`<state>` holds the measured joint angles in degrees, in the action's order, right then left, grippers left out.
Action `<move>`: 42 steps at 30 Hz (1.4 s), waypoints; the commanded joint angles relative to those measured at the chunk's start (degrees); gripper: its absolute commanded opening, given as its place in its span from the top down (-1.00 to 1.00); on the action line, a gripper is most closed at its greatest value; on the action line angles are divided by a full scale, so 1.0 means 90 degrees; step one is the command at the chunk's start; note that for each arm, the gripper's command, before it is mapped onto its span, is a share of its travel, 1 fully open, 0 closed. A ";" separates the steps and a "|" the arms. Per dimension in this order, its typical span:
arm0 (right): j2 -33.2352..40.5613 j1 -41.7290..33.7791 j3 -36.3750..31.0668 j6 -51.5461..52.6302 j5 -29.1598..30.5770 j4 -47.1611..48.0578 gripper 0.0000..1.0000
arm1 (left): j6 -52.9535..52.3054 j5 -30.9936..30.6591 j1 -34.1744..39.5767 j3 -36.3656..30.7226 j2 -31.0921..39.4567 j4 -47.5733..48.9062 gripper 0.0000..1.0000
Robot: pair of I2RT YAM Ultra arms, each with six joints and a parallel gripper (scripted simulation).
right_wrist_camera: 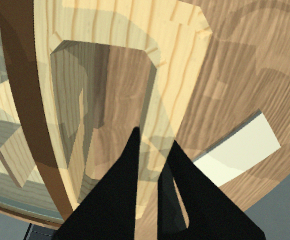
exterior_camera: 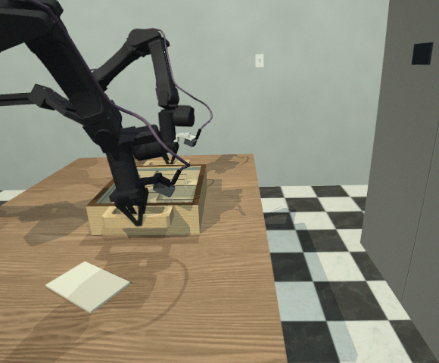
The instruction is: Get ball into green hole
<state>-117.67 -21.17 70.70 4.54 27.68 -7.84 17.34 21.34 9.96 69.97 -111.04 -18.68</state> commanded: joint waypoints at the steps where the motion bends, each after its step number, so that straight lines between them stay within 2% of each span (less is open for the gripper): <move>1: 0.0424 -0.0186 0.0019 0.0070 0.0166 -0.0206 1.00 | 0.0073 0.0139 0.0169 0.0033 0.0405 -0.0306 1.00; 18: 0.0697 -0.0302 0.0070 0.0023 0.0254 -0.0127 1.00 | 0.0051 0.0210 0.0264 0.0071 0.0669 -0.0378 1.00; 19: 0.0790 -0.0396 -0.0255 0.0076 0.0608 0.0260 1.00 | -0.0173 0.0018 0.0238 -0.0290 0.0747 0.0470 1.00; 20: 0.0775 -0.0423 -0.0256 0.0070 0.0657 0.0183 1.00 | -0.0223 -0.0072 0.0006 -0.0322 0.0710 0.0475 1.00; 22: 0.0799 -0.0389 -0.0401 -0.0096 0.0400 0.0522 1.00 | -0.0077 0.0279 0.0238 -0.0429 0.0773 0.0424 1.00; 26: 0.0883 -0.0391 -0.0085 -0.0084 0.0378 0.0307 1.00 | -0.0089 0.0249 0.0271 -0.0116 0.0819 0.0122 1.00; 34: 0.0846 -0.0368 -0.0031 -0.0097 0.0376 0.0320 1.00 | -0.0099 0.0250 0.0276 -0.0086 0.0784 0.0107 1.00; 35: 0.0779 -0.0332 -0.0065 -0.0139 0.0325 0.0361 1.00 | -0.0067 0.0299 0.0263 -0.0074 0.0748 0.0080 1.00; 36: 0.0853 -0.0147 -0.0051 -0.0255 0.0000 0.0497 1.00 | 0.0107 0.0513 0.0351 -0.0016 0.0815 -0.0099 1.00; 38: 0.0817 -0.0228 -0.0022 -0.0192 0.0178 0.0430 1.00 | 0.0012 0.0388 0.0324 -0.0022 0.0797 0.0004 1.00; 40: 0.0687 -0.0078 0.0036 -0.0266 -0.0195 0.0408 1.00 | 0.0192 0.0628 0.0390 0.0076 0.0796 -0.0383 1.00; 41: 0.0331 -0.0039 0.0059 -0.0259 -0.0286 0.0354 1.00 | 0.0238 0.0674 0.0416 0.0142 0.0791 -0.0525 1.00; 42: 0.0487 -0.0082 0.0078 -0.0231 -0.0184 0.0320 1.00 | 0.0194 0.0605 0.0412 0.0185 0.0771 -0.0490 1.00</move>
<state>-114.52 -21.28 68.69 3.38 26.79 -6.39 18.63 23.88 12.14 68.77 -107.22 -20.08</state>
